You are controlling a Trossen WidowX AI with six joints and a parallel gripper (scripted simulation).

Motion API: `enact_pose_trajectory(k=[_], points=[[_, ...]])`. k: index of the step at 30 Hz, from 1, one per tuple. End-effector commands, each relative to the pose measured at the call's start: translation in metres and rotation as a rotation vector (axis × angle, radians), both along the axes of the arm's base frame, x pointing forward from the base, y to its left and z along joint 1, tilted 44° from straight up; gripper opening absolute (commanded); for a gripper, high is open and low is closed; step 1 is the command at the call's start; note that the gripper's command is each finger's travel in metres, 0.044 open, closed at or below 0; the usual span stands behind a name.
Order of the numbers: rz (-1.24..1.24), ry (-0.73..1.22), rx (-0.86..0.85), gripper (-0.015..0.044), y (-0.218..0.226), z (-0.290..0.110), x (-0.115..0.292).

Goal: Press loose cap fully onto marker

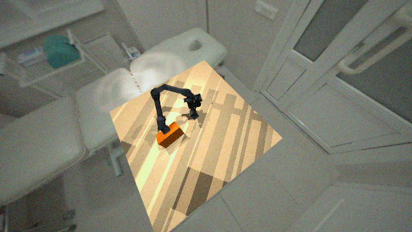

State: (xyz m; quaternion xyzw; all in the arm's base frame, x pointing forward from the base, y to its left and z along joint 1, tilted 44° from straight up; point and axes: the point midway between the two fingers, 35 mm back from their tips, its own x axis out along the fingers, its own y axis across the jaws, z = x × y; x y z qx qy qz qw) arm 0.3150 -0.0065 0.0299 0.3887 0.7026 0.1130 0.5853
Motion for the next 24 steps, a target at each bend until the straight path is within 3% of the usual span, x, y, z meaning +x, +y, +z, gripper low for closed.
enact_pose_trajectory(k=[1,24], points=[[-0.007,0.006,0.007,0.0000,0.004,-0.005,-0.001],[-0.007,0.006,0.009,0.0000,0.021,-0.021,-0.003]])
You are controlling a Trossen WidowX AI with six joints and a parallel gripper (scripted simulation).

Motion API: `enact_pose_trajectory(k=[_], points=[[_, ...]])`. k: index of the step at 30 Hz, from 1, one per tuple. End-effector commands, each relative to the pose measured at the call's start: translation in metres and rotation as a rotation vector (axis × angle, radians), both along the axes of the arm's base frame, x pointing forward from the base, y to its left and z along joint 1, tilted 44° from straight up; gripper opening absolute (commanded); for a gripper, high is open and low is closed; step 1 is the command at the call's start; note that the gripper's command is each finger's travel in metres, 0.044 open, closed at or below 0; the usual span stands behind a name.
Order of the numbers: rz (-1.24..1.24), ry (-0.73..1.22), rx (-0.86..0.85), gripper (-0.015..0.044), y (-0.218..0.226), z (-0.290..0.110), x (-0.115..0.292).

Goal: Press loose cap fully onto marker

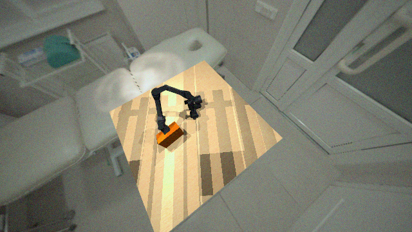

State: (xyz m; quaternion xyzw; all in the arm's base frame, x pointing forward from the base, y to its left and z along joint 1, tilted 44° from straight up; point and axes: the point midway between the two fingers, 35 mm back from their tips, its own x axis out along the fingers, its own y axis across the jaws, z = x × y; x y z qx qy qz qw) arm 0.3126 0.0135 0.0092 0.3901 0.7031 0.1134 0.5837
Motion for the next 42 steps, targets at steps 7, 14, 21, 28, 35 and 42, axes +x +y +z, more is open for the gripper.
enact_pose_trajectory(k=[7,14,21,28,35,42], points=[[0.000,0.000,0.000,0.0157,0.000,0.000,0.000],[0.000,0.000,0.000,0.0341,0.000,0.000,0.000],[0.000,0.000,-0.001,0.0440,-0.007,0.006,0.001],[0.000,0.002,-0.002,0.0440,-0.052,0.054,0.001],[0.221,-0.207,0.007,0.0309,-0.047,0.048,-0.002],[0.265,-0.249,0.008,0.0125,-0.046,0.046,-0.003]])
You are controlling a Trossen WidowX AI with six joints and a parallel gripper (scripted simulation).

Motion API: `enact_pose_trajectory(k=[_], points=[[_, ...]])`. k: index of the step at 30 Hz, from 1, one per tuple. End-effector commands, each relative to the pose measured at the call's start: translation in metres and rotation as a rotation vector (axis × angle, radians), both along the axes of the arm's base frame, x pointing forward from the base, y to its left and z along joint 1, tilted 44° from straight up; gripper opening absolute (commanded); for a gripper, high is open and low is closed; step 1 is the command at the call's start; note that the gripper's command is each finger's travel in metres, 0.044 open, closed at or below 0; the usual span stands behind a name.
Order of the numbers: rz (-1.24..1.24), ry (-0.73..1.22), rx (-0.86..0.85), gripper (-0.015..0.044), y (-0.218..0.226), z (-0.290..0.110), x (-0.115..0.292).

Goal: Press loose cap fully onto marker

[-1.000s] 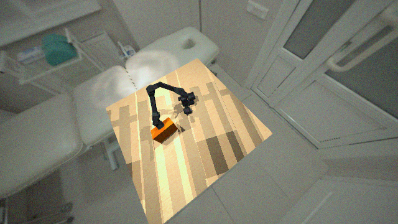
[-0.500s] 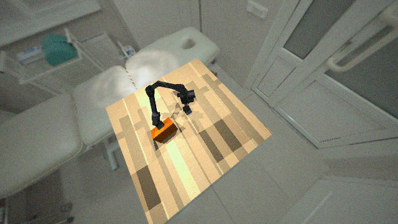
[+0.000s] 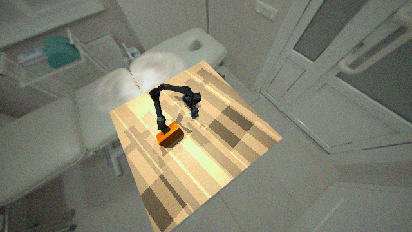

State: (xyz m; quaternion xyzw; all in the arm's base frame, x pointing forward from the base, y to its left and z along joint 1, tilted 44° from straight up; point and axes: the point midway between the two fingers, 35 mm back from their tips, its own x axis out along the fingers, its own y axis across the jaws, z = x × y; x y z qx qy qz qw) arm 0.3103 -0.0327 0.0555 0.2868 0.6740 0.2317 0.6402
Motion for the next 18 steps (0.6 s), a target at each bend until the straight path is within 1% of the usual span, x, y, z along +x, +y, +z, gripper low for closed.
enact_pose_trajectory(k=[1,5,18], points=[[0.016,-0.018,0.000,0.0099,0.0003,0.0001,-0.0007],[0.016,-0.018,0.000,0.0000,0.0003,0.0001,-0.0007],[0.016,-0.019,0.001,0.0000,0.0027,-0.0024,-0.0007]])
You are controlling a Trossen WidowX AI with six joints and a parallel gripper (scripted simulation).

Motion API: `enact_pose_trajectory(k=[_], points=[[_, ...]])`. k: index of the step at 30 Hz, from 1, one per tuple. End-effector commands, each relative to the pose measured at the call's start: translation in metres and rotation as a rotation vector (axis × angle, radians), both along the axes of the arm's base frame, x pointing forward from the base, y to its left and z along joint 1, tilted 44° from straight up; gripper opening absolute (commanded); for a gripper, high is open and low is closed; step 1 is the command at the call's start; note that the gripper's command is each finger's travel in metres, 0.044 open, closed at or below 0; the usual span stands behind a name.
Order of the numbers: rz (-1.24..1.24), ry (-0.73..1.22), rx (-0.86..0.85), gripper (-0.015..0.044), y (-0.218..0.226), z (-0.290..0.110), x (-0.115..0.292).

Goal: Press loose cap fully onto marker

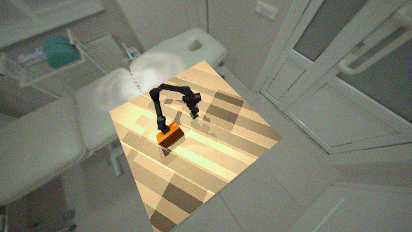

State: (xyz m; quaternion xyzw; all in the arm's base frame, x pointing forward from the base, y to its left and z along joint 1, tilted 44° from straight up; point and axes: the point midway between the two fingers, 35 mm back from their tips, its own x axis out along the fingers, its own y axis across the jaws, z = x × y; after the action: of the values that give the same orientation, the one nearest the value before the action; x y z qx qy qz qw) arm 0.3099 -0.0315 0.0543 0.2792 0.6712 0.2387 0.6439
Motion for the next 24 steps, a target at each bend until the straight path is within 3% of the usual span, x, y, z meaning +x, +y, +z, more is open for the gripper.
enact_pose_trajectory(k=[1,24], points=[[0.000,-0.002,0.002,0.0000,0.002,-0.002,0.000],[0.000,-0.003,0.003,0.0000,0.026,-0.027,-0.001]])
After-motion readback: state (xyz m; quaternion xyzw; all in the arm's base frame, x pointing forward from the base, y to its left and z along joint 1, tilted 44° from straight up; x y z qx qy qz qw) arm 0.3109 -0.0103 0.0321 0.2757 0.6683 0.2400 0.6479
